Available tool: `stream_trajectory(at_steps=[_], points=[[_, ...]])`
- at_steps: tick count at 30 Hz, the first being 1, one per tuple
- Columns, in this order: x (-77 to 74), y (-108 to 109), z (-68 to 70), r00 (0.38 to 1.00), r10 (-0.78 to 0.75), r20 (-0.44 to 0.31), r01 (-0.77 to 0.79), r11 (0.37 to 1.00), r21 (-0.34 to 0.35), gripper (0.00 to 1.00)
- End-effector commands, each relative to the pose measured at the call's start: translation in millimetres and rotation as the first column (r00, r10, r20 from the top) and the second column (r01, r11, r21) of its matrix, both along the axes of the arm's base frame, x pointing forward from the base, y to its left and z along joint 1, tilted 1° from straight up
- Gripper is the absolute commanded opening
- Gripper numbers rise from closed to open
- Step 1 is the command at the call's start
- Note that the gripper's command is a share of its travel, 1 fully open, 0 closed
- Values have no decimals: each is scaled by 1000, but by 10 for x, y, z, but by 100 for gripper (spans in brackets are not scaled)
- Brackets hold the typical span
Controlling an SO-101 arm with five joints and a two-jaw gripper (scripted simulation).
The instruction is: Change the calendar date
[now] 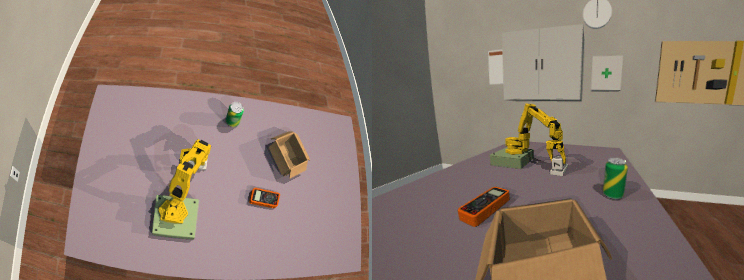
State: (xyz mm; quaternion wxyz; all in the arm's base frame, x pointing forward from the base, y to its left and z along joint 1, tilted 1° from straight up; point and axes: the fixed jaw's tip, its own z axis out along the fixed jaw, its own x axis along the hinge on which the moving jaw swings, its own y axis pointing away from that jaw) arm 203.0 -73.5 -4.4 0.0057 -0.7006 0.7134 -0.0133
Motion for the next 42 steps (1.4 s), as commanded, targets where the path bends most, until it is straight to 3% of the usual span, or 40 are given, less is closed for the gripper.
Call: stream_trajectory(at_steps=[1, 27, 36, 42], points=[[-43, 7, -75, 1000, -12, -22, 12, 1000, 9, 0], [-43, 8, -148, 1000, -12, -22, 12, 1000, 9, 1], [-43, 8, -148, 1000, -12, -22, 12, 1000, 9, 24], [-43, 8, -148, 1000, -12, -22, 12, 1000, 9, 27]])
